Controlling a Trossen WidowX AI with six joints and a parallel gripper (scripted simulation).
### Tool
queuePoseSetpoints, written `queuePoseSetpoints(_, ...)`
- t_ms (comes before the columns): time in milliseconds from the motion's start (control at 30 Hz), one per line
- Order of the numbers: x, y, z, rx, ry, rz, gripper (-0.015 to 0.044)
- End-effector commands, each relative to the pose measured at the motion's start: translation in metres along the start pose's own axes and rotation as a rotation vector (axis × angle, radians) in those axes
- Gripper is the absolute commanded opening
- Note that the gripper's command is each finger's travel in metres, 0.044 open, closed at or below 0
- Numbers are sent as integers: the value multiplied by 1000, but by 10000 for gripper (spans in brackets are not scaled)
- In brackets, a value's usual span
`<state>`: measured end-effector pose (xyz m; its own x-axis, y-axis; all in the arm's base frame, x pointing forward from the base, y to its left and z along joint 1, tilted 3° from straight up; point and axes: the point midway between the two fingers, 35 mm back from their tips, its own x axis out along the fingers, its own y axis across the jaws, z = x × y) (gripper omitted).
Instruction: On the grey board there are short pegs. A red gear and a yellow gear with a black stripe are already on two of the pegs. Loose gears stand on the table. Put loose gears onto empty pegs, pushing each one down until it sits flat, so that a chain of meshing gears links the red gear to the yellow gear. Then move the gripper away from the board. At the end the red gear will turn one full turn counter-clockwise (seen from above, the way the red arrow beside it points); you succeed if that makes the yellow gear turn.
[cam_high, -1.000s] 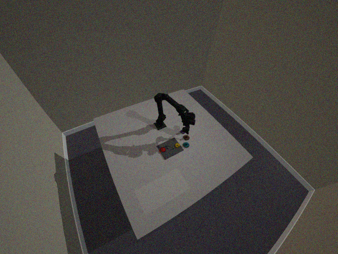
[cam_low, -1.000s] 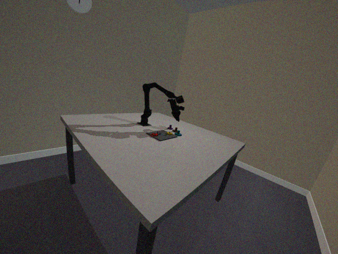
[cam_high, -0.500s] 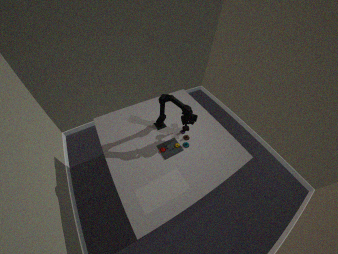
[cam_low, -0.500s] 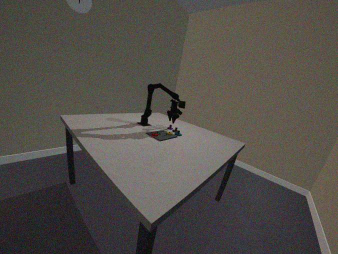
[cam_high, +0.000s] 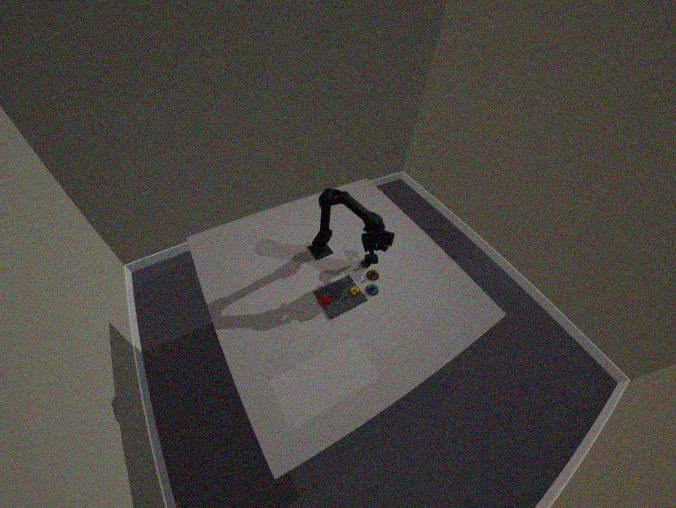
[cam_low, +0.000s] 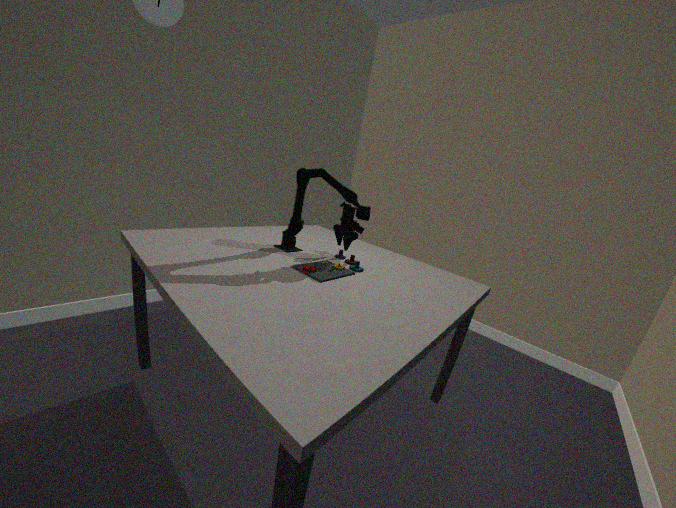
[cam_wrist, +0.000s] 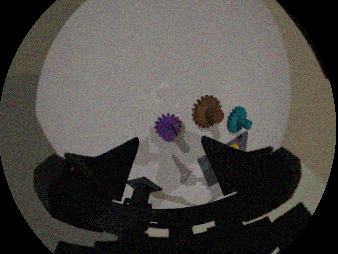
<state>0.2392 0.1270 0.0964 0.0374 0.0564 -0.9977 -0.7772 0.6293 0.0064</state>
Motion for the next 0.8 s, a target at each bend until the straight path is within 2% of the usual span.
queuePoseSetpoints(0, 9, 1, -1, -4, 5, 6, 440)
queuePoseSetpoints(533, 24, 1, -1, -4, 5, 6, 440)
queuePoseSetpoints(767, 24, 1, -1, -4, 5, 6, 256)
